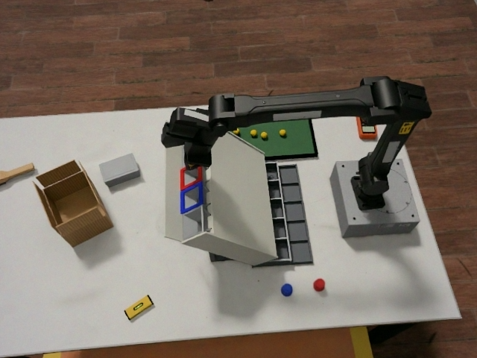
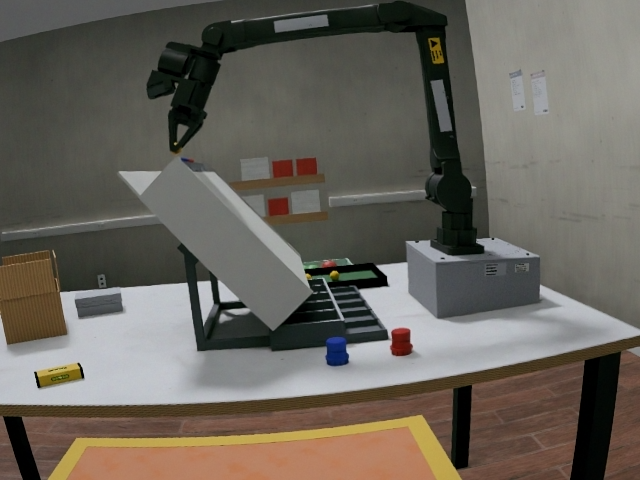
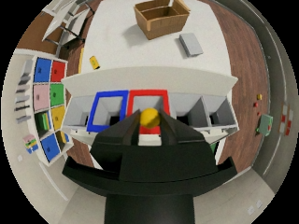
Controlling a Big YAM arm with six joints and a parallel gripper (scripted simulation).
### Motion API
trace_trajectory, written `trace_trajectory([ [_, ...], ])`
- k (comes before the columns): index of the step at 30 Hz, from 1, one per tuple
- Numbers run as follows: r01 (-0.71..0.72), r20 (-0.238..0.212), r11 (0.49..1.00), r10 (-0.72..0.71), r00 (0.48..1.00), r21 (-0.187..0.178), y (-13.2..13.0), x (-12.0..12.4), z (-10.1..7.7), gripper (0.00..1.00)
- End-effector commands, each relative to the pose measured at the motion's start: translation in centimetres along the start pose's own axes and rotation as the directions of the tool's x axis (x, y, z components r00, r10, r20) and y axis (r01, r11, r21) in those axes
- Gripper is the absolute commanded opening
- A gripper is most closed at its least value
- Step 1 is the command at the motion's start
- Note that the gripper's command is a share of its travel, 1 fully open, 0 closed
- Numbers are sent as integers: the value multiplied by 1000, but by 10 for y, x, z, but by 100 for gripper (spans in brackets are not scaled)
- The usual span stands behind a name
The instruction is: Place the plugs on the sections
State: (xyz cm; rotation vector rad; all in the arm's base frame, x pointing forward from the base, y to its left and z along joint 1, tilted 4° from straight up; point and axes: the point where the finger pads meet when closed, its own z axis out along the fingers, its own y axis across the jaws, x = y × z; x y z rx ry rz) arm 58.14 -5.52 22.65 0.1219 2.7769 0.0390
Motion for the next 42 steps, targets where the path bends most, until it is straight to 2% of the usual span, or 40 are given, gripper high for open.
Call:
trace_trajectory([
  [1, 8, 29, 1000, -8, 1000, 1, 3, -4, -4, 0],
  [15, 2, 28, 1000, -2, 1000, 1, 5, 0, 0, 0],
  [42, 3, 24, 1000, -3, 1000, 1, 7, 0, -3, 0],
])
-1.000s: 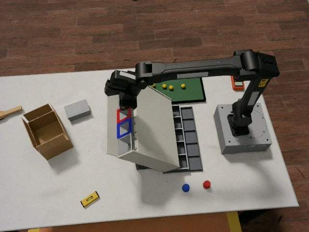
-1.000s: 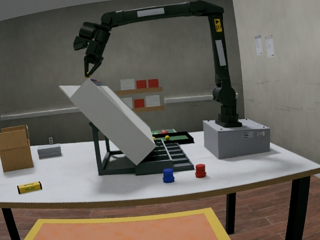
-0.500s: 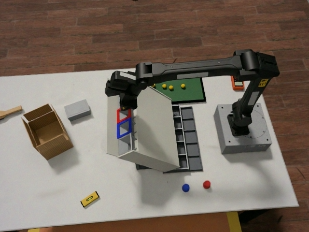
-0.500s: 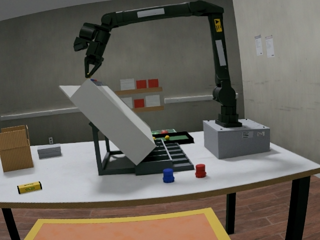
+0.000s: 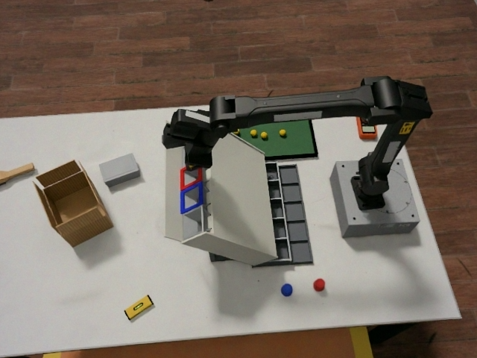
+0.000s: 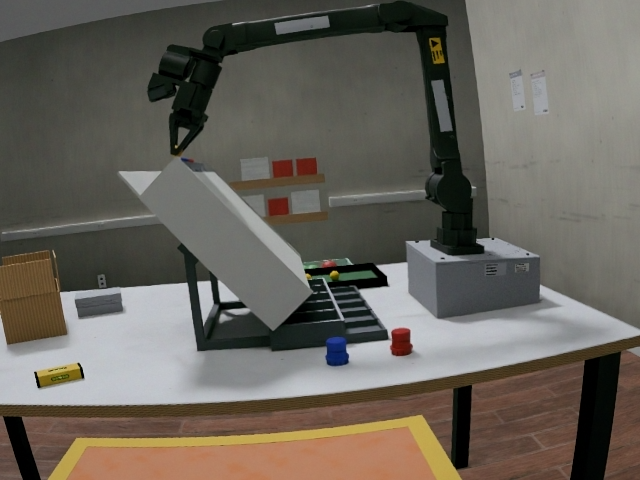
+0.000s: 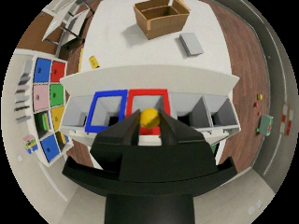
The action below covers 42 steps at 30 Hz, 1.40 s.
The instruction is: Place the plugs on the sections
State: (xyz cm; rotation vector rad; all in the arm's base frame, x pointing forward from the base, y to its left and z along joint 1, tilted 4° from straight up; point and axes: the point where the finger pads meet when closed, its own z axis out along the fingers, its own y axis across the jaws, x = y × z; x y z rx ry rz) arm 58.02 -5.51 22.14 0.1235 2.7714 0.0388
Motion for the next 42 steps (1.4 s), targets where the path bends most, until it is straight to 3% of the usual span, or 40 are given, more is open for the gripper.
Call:
trace_trajectory([
  [1, 4, 18, 1000, -4, 1000, 1, 8, -3, -8, 0],
  [42, 8, 25, 1000, -8, 1000, 1, 11, -7, -12, 0],
])
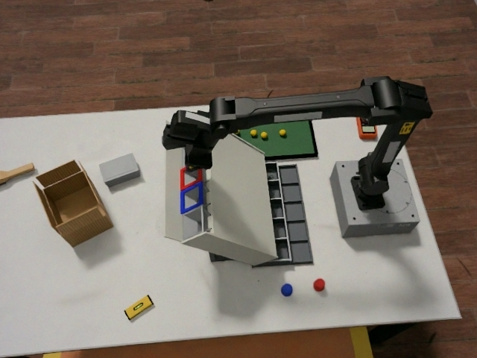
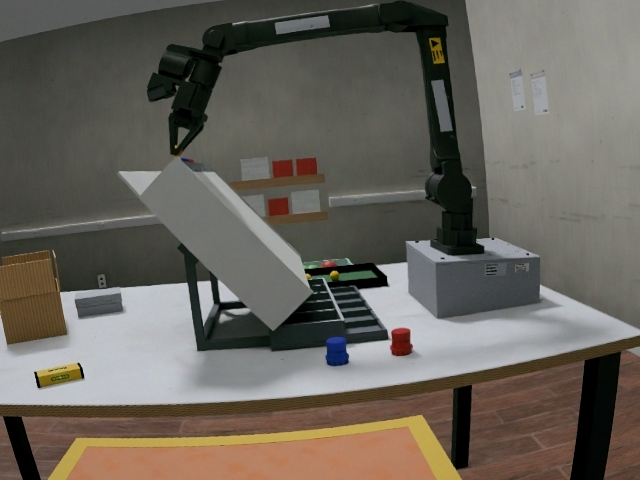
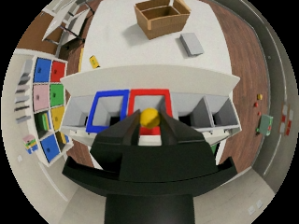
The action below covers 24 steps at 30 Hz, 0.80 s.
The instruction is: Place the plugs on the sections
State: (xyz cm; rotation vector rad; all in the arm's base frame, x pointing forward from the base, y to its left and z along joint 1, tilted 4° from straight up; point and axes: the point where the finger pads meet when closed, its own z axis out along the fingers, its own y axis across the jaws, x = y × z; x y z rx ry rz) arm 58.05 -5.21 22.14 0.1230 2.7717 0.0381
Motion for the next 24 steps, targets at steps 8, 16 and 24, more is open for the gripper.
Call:
trace_trajectory([
  [8, 1, 15, 1000, -1, 1000, 1, 0, -4, -5, 59],
  [16, 1, 15, 1000, -1, 1000, 1, 0, -4, -5, 59],
  [24, 1, 15, 1000, -1, 1000, 1, 0, -4, -5, 59],
])
